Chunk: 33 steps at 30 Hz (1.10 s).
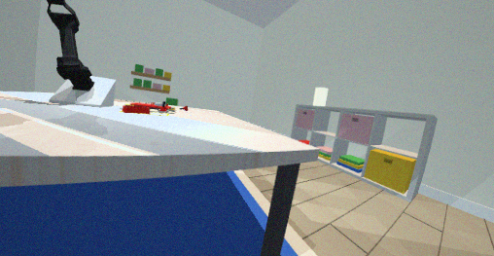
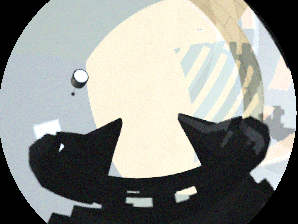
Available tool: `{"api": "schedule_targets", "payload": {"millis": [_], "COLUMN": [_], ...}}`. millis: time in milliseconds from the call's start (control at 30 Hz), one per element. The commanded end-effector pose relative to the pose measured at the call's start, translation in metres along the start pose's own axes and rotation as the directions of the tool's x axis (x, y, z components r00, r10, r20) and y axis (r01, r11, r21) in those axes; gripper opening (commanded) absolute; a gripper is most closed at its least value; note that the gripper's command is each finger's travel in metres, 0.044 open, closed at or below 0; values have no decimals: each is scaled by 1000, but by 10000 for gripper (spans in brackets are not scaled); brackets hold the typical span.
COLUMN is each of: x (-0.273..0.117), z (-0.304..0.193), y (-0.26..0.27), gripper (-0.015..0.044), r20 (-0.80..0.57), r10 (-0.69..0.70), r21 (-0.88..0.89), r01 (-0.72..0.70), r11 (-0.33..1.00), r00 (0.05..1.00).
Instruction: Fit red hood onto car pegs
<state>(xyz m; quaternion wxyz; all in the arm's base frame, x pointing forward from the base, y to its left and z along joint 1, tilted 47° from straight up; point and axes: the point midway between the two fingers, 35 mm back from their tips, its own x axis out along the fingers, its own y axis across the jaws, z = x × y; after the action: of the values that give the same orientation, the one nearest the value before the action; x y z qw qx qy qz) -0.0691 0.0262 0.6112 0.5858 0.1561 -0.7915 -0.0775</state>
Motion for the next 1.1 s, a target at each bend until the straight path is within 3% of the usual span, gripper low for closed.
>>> {"api": "schedule_targets", "payload": {"millis": [0, 167, 300, 600, 833, 1067], "x": [-1, -17, -39, -117, -200, -296], "z": [-22, -48, -71, -119, -150, -167], "y": [-64, -129, -176, -261, -306, -327], "gripper": [440, 440, 440, 440, 440, 440], "r20": [-105, -229, -328, -528, -643, -697], "r10": [-165, -336, -456, -653, -724, -713], "r21": [-216, -456, -619, -811, -742, -444], "r01": [140, 204, 176, -94, -437, -730], "r11": [966, 866, 765, 578, 509, 519], "r00": [981, 914, 827, 542, 249, -82]}}
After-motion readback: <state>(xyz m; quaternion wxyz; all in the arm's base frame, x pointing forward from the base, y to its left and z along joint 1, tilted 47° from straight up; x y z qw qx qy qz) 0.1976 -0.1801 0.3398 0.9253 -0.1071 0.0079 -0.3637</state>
